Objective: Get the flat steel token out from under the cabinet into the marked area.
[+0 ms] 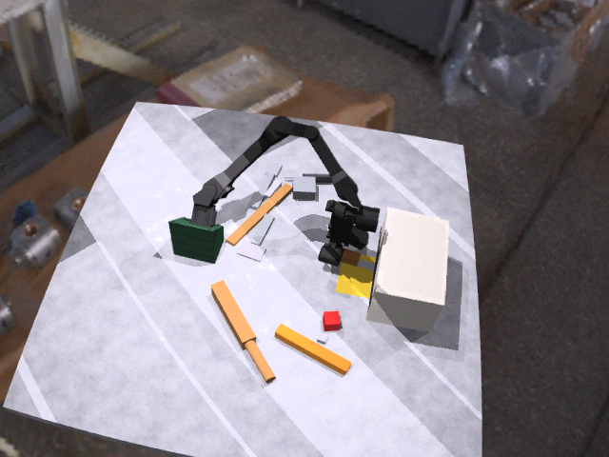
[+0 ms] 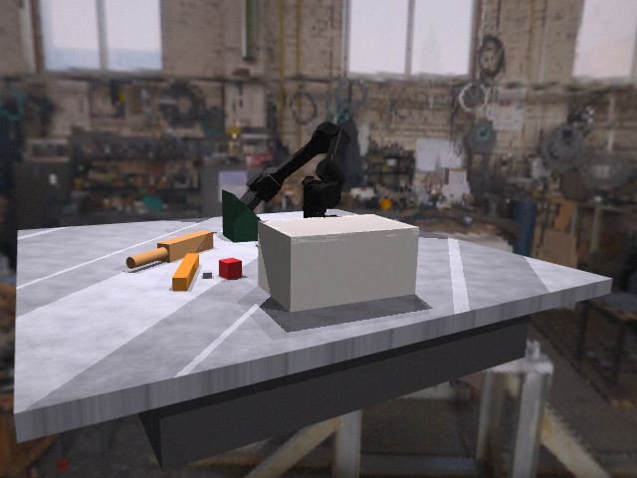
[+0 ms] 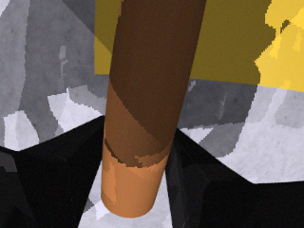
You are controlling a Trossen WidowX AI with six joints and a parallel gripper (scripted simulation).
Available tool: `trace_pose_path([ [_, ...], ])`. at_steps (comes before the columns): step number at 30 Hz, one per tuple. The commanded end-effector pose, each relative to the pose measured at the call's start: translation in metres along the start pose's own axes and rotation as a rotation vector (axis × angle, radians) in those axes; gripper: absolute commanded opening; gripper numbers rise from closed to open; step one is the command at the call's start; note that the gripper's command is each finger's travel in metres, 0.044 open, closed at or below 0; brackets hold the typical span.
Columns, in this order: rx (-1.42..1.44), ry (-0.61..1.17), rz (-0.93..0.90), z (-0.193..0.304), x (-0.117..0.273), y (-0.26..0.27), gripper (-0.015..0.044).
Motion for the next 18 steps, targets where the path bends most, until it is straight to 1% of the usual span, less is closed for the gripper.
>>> trace_pose_path([
  [1,-0.006,0.004,0.012,0.0029,-0.0009,-0.0086,0.0000],
  [18,-0.006,0.004,0.012,0.0047,-0.0008,-0.0150,0.0000],
])
Point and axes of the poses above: the point midway between the two fingers, 35 mm back from their tips, its own x axis back along the fingers, its own y axis across the jaws, z = x × y, the point moved 6 cm from there along x, back along the fingers, and after that the axes turned 15 degrees about x, right-handed, at the moved point
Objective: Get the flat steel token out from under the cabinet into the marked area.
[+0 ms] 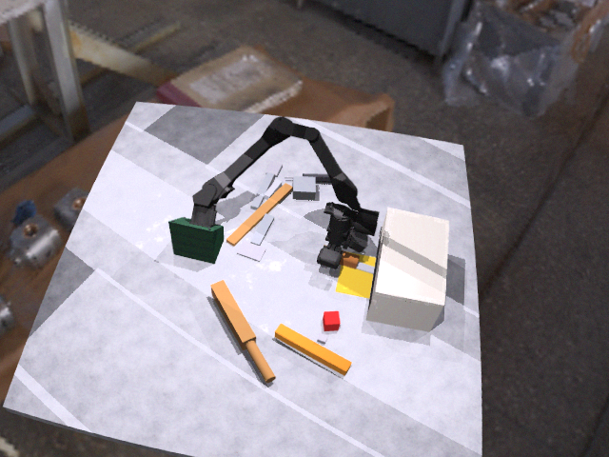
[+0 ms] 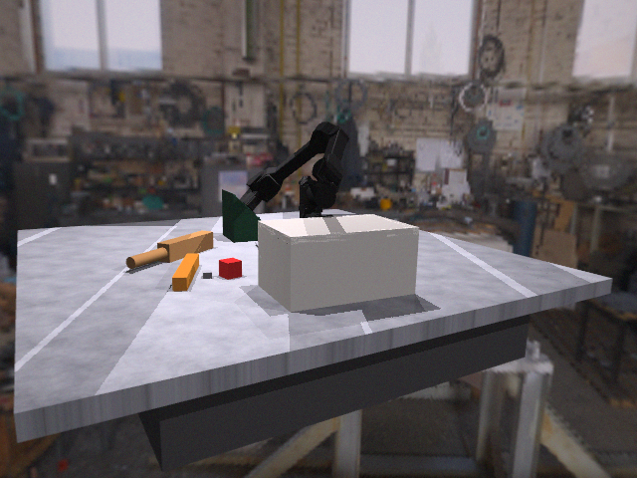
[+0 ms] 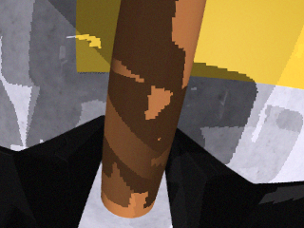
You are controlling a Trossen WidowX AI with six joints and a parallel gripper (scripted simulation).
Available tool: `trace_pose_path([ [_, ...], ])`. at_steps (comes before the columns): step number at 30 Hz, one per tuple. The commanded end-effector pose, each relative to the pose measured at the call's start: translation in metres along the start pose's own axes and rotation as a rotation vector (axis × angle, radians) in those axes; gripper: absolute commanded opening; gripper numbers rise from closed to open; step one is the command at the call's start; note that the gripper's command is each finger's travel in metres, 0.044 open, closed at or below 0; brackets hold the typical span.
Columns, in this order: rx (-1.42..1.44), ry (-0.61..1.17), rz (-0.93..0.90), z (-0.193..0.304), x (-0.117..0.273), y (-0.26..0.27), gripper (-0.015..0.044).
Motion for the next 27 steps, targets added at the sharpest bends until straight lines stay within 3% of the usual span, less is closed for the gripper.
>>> trace_pose_path([
  [1,-0.003,0.003,0.011,0.002,-0.001,-0.005,0.0000],
  [27,-0.004,0.004,0.011,0.019,-0.001,0.002,0.0000],
])
Point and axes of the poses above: the point midway between the two fingers, 35 mm back from their tips, its own x axis back along the fingers, its own y axis across the jaws, z = x × y, the point moved 6 cm from there along x, back along the fingers, and after that the axes turned 15 degrees about x, right-handed, at the moved point
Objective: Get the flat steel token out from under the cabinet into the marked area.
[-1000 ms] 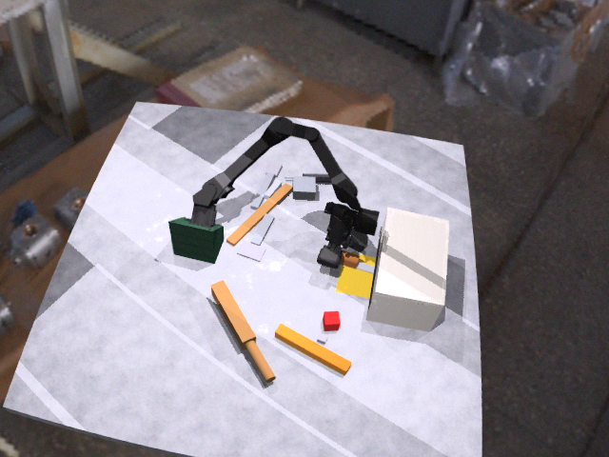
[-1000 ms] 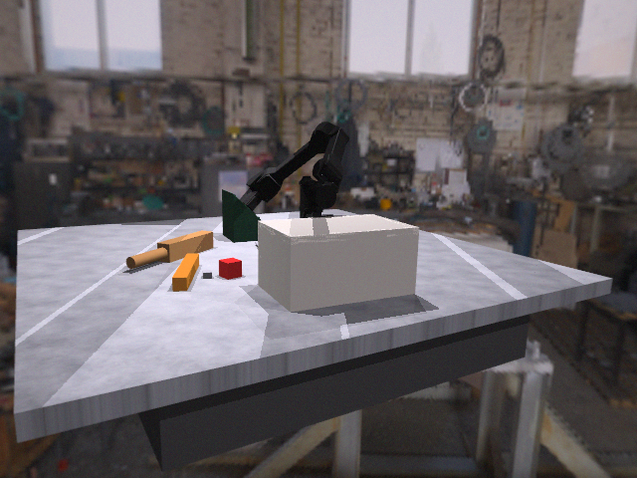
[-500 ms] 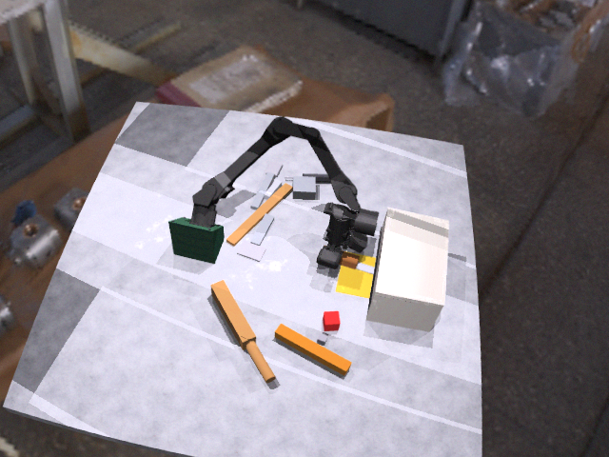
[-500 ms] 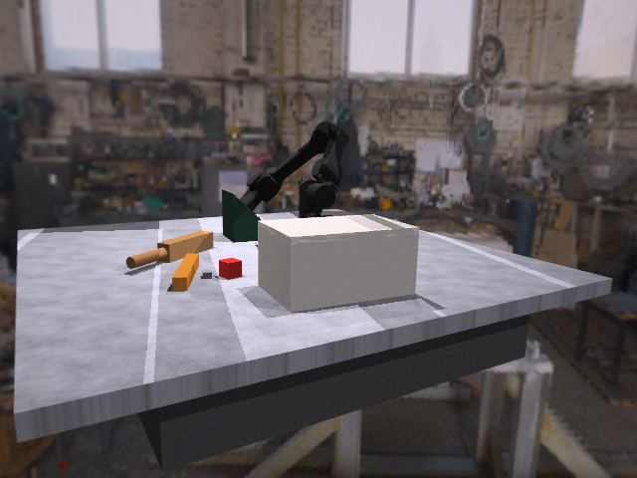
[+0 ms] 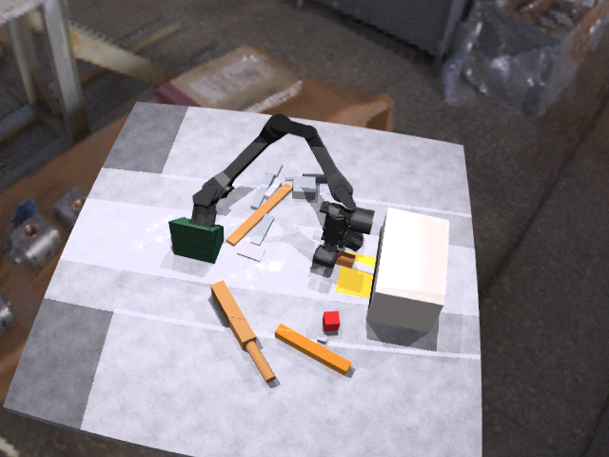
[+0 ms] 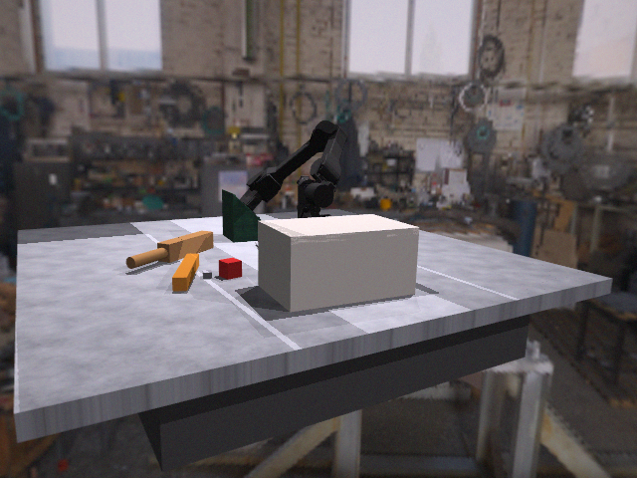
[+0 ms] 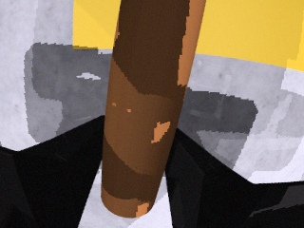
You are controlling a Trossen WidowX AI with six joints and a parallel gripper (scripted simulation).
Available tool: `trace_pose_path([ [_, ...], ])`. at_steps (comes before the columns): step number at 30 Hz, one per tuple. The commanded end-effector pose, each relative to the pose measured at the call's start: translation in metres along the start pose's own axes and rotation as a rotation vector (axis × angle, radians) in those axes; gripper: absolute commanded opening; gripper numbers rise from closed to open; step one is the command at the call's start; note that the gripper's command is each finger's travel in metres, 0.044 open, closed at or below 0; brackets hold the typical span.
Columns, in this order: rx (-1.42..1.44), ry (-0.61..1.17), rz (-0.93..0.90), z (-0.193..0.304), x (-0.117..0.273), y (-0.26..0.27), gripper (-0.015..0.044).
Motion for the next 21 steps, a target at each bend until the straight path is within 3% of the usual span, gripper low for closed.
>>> trace_pose_path([
  [1,-0.007,0.007,0.000,0.007,-0.001,0.001,0.0000],
  [21,-0.008,0.008,0.000,0.026,-0.001,0.007,0.0000],
])
Point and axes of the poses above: the point midway between the two fingers, 35 mm back from their tips, its own x axis back along the fingers, its own y axis across the jaws, z = x × y, the point moved 6 cm from there along x, back along the fingers, and after that the axes turned 15 degrees about x, right-handed, at the moved point
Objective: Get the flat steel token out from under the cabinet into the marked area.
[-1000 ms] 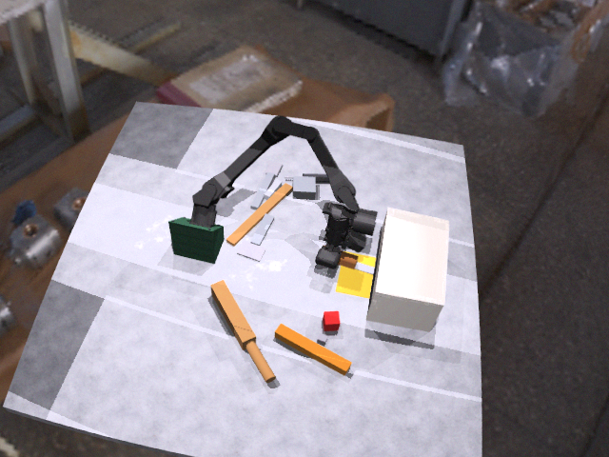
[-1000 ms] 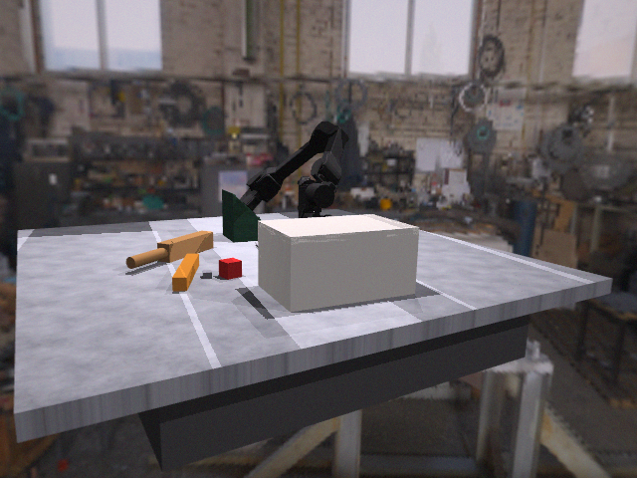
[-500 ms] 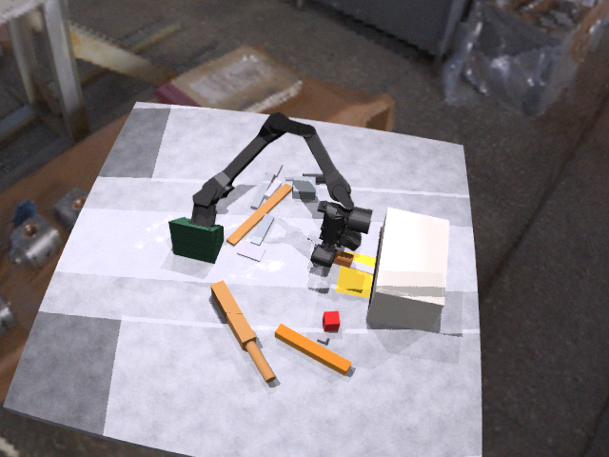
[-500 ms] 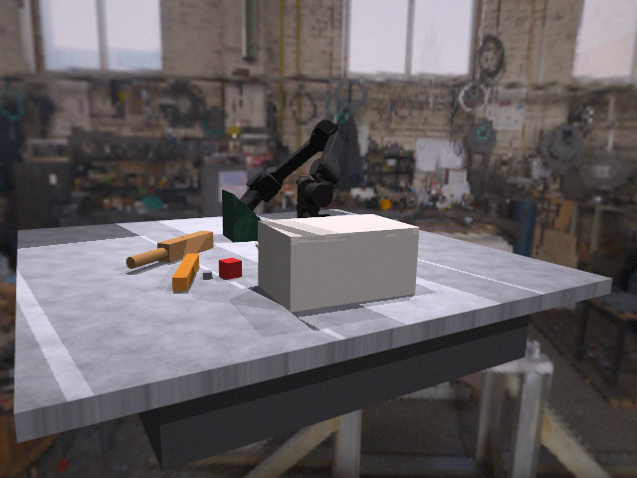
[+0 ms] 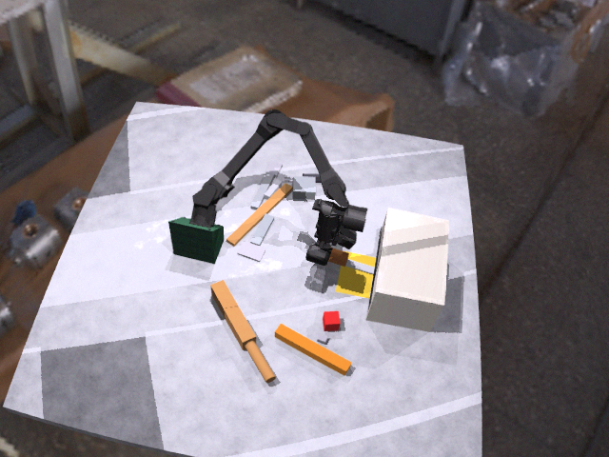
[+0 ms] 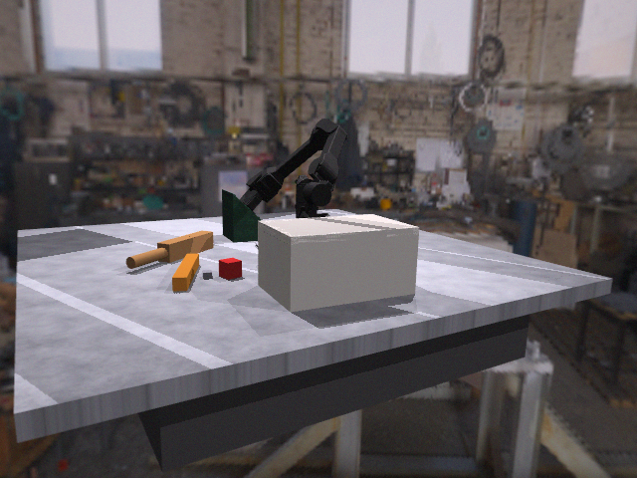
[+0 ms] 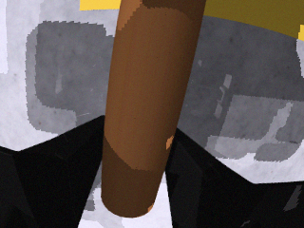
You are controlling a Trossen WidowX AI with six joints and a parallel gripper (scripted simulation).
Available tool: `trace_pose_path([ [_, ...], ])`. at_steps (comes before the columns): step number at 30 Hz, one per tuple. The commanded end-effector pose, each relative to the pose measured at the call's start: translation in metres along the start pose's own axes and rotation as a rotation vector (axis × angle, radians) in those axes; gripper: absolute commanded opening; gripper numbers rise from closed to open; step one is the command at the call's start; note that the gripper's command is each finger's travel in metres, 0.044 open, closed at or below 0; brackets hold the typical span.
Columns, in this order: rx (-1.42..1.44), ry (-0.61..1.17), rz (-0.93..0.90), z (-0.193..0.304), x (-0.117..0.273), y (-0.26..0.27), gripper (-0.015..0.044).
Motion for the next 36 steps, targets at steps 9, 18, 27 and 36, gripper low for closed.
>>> trace_pose_path([
  [9,-0.011,0.006,-0.001,0.015,-0.001,0.004,0.0000],
  [18,-0.011,0.006,-0.001,0.023,-0.001,0.007,0.0000],
  [27,-0.011,0.007,-0.001,0.032,-0.001,0.010,0.0000],
  [36,-0.012,0.007,-0.001,0.041,-0.001,0.013,0.0000],
])
Point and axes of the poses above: the point midway between the two fingers, 35 mm back from their tips, its own x axis back along the fingers, its own y axis across the jaws, z = x × y, the point moved 6 cm from there along x, back along the fingers, and after that the axes turned 15 degrees about x, right-handed, at the moved point
